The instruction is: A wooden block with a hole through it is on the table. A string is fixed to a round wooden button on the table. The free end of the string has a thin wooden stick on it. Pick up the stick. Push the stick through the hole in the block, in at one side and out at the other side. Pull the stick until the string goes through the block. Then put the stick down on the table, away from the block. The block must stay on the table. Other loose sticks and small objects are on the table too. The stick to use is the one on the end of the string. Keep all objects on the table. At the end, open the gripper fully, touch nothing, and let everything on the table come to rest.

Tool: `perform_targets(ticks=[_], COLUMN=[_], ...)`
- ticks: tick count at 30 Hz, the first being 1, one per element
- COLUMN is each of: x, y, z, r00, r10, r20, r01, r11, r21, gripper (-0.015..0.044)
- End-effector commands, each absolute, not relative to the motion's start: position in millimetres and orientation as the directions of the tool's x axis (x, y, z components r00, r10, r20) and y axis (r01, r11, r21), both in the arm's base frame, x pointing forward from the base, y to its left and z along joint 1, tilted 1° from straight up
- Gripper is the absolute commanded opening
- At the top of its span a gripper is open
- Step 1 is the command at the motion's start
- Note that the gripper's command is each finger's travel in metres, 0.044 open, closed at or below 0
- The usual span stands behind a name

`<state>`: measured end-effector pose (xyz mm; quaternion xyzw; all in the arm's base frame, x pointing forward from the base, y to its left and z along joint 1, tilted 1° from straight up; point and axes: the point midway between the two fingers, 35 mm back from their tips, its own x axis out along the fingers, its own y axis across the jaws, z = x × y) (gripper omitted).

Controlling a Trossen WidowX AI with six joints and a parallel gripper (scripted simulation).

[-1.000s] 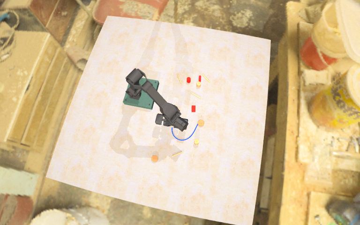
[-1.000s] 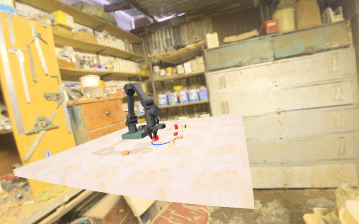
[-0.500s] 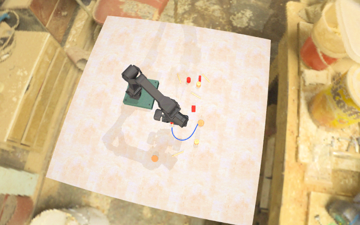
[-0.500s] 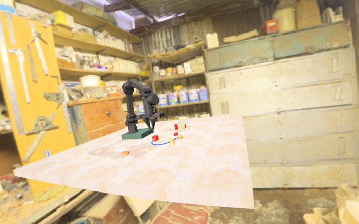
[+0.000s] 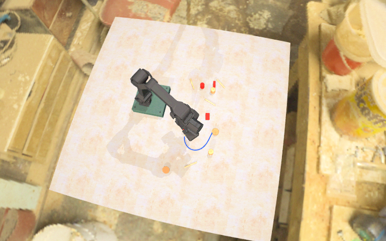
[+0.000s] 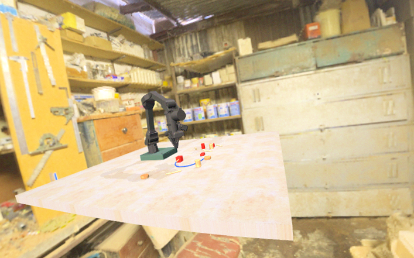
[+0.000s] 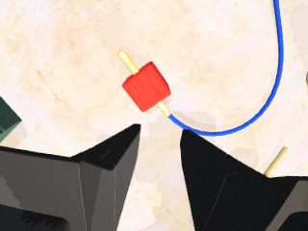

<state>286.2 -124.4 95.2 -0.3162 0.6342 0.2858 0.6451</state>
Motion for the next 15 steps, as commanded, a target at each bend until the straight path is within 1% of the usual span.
perform_targets(ticks=[1, 8, 15], x=[285.1, 284.3, 283.4], y=[-108.2, -101.4, -94.9], z=[98.1, 98.1, 98.1], r00=[0.043, 0.043, 0.042], r10=[-0.031, -0.029, -0.027], r20=[-0.999, -0.999, -0.999], r01=[-0.080, 0.246, 0.546], r11=[0.996, 0.969, 0.838], r21=[-0.034, -0.017, 0.001], gripper=[0.0120, 0.0120, 0.0120])
